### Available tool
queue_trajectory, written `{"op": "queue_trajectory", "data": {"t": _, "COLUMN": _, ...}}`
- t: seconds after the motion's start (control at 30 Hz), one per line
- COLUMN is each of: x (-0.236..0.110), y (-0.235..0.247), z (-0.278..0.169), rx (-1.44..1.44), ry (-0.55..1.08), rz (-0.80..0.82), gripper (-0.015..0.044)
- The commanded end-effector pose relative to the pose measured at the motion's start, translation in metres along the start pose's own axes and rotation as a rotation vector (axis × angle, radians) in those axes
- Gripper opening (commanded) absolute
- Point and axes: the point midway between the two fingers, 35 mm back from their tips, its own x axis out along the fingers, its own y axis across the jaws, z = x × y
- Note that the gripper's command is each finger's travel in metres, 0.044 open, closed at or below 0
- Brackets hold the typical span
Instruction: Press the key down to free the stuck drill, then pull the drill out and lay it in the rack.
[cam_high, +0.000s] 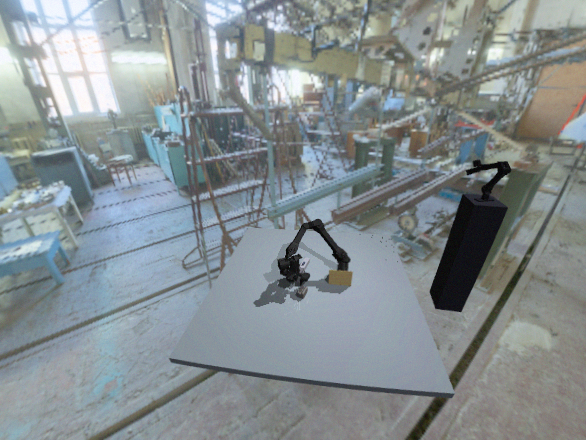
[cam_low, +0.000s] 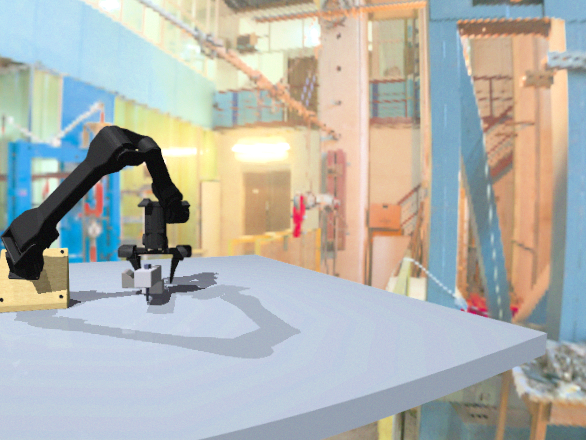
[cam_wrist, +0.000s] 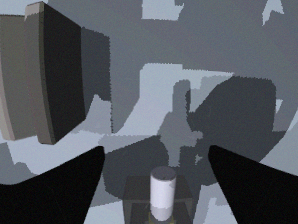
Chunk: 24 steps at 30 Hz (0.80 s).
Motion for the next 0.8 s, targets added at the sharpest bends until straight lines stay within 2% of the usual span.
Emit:
{"op": "queue_trajectory", "data": {"t": 0.0, "x": -0.0006, "y": 0.0001, "z": 0.0003, "rx": 0.0, "ry": 0.0, "rz": 0.0, "gripper": 0.0282}}
{"op": "queue_trajectory", "data": {"t": 0.33, "x": -0.0006, "y": 0.0001, "z": 0.0003, "rx": 0.0, "ry": 0.0, "rz": 0.0, "gripper": 0.002}}
{"op": "queue_trajectory", "data": {"t": 0.43, "x": -0.0006, "y": 0.0001, "z": 0.0003, "rx": 0.0, "ry": 0.0, "rz": 0.0, "gripper": 0.0}}
{"op": "queue_trajectory", "data": {"t": 0.77, "x": 0.0001, "y": 0.0, "z": 0.0068, "rx": -0.002, "ry": 0.002, "rz": -0.005, "gripper": 0.0}}
